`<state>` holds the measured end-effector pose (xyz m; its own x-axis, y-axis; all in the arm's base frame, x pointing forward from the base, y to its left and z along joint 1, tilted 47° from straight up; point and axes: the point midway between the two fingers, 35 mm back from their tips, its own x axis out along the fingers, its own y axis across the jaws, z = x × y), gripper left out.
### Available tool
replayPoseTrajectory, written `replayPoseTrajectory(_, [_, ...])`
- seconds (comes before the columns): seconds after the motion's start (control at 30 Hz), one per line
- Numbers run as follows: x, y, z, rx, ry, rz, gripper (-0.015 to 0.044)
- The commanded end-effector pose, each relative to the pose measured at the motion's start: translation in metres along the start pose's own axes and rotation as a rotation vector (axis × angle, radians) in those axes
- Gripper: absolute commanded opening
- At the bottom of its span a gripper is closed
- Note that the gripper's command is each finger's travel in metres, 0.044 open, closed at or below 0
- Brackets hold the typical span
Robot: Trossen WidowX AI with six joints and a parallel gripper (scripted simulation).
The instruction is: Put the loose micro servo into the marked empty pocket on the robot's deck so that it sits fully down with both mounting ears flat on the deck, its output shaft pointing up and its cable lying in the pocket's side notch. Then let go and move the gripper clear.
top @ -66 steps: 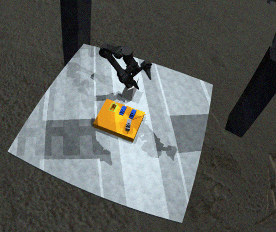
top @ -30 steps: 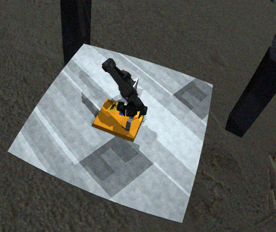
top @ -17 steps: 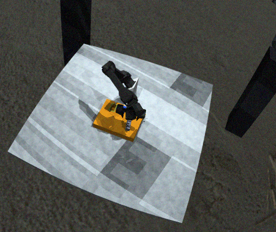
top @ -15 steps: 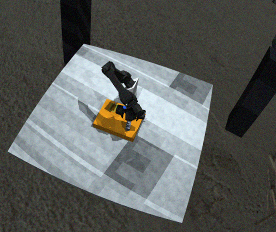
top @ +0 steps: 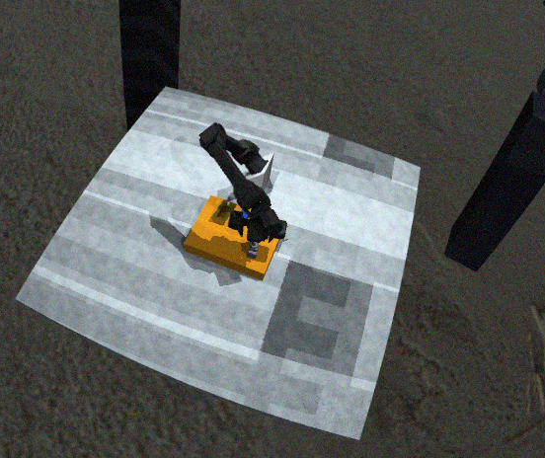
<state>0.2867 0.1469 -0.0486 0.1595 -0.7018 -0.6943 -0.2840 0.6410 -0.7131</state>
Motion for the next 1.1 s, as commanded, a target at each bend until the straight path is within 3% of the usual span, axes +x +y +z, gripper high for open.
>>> replayPoseTrajectory(0.0, [0.009,-0.001,-0.001,-0.007,0.003,-0.005,0.0440])
replayPoseTrajectory(0.1, [0.011,-0.001,-0.001,-0.007,0.003,-0.005,0.0440])
replayPoseTrajectory(0.53, [0.011,-0.001,-0.001,-0.007,0.003,-0.005,0.0099])
replayPoseTrajectory(0.7, [0.011,-0.001,-0.001,-0.007,0.003,-0.005,0.0065])
replayPoseTrajectory(0.8, [0.006,0.000,-0.001,-0.008,0.003,-0.005,0.0000])
replayPoseTrajectory(1.07, [-0.019,-0.003,-0.008,-0.008,0.003,-0.004,0.0000])
